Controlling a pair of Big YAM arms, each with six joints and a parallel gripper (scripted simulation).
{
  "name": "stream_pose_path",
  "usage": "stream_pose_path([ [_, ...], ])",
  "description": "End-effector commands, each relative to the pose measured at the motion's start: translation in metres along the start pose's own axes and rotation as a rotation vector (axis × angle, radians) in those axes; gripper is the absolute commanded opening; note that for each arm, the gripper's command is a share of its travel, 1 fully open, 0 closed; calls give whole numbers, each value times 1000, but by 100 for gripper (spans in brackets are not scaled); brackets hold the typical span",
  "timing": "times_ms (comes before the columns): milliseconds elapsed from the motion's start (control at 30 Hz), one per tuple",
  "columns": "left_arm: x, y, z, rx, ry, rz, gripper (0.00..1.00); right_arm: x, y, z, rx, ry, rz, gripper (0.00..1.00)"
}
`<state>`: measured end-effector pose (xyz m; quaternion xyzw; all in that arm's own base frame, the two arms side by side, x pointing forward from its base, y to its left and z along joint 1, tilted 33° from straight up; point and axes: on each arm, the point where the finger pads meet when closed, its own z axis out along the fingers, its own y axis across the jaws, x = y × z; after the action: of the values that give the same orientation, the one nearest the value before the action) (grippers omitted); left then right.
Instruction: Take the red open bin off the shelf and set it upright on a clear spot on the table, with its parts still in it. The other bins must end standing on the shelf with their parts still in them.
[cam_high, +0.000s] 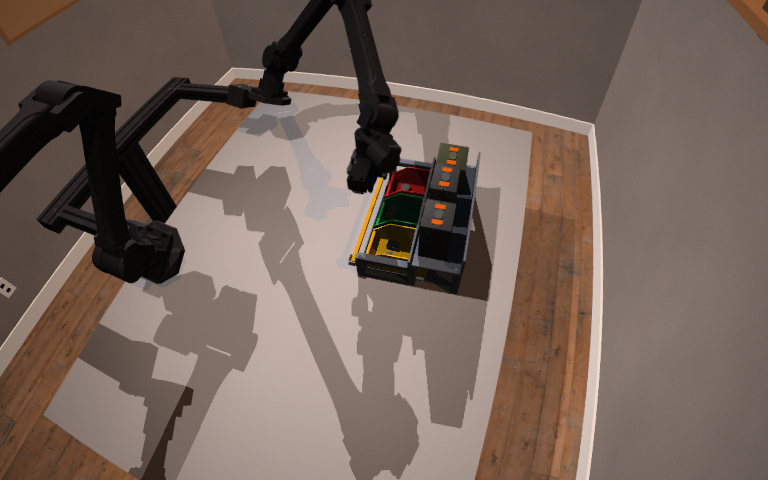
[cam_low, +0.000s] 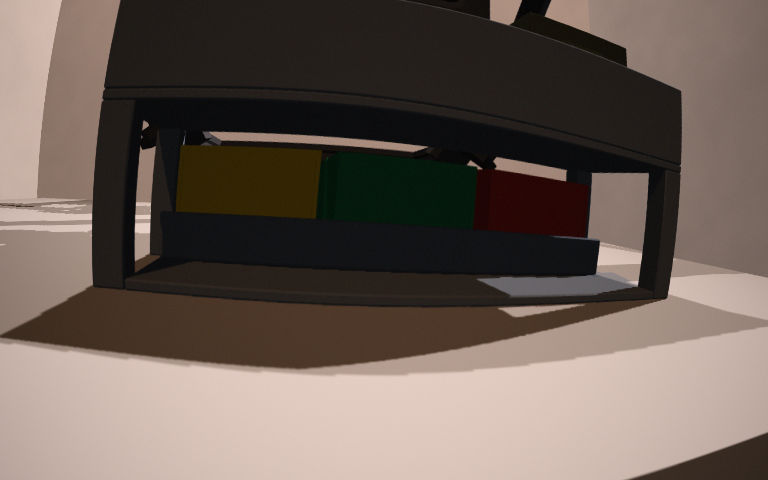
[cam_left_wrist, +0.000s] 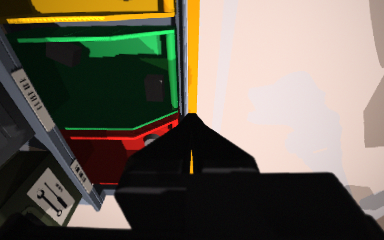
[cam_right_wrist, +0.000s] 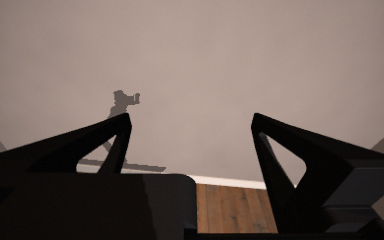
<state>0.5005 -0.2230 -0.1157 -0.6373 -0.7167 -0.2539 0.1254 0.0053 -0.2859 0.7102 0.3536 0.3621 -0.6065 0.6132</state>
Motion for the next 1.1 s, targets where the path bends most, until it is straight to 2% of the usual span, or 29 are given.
stream_pose_path([
  [0,-19,-2,-17,-26,-18,39,0,-17,-4,-9,11,-48,0,100],
  [400,-21,-5,-16,-23,-15,46,0,-17,-4,-9,11,-48,0,100],
  [433,-9,29,-34,-61,-54,-44,43,-17,-4,-9,11,-48,0,100],
  [1067,-16,22,-39,-66,-55,-25,43,-17,-4,-9,11,-48,0,100],
])
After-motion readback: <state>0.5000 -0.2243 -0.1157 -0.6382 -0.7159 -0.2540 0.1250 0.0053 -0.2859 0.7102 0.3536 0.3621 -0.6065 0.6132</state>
